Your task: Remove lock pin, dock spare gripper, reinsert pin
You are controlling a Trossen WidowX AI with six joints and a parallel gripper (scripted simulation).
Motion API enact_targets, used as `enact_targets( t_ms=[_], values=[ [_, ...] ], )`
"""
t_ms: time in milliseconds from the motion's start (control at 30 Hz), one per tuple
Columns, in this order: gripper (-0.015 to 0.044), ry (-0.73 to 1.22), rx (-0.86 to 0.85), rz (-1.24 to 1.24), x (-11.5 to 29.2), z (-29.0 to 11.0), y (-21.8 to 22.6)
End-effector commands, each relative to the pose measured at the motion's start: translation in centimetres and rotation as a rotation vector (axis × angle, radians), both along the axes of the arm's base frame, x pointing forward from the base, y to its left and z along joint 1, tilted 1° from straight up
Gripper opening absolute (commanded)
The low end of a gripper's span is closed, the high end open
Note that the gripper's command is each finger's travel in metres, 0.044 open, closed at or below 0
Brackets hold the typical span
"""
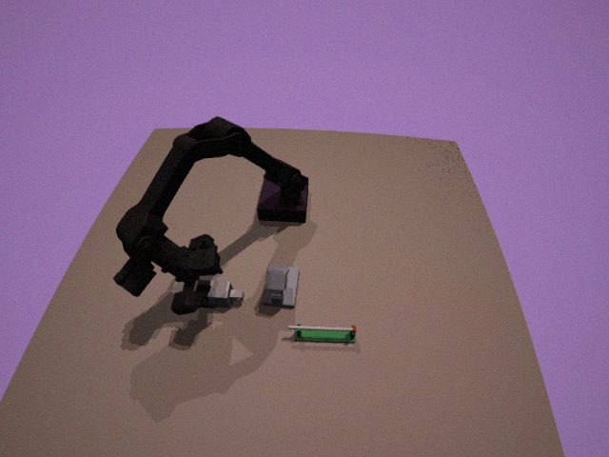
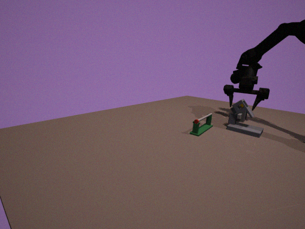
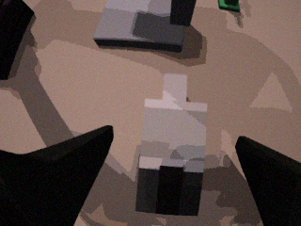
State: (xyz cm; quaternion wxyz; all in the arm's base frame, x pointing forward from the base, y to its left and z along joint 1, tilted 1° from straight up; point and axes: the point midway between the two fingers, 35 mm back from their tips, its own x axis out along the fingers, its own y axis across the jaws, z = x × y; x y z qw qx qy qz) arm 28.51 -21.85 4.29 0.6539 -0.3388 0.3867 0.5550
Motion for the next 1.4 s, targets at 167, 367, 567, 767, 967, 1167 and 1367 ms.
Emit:
enact_targets(
  t_ms=[167,367,567,767,967,1167,1367],
  values=[
    [0.0440,-0.006,0.002,0.004,0.0,-1.3,0.0],
    [0.0440,-0.006,0.002,0.004,0.0,-2.3,0.1],
    [0.0440,-0.006,0.003,0.004,0.0,-3.3,0.1],
    [0.0440,-0.006,0.003,0.004,-0.1,-4.1,0.1],
    [0.0309,-0.006,0.003,0.004,-0.1,-4.2,0.1],
    [0.0190,-0.006,0.003,0.004,-0.1,-4.2,0.1],
    [0.0111,-0.005,0.003,0.004,-0.1,-4.1,0.1]
  ],
)
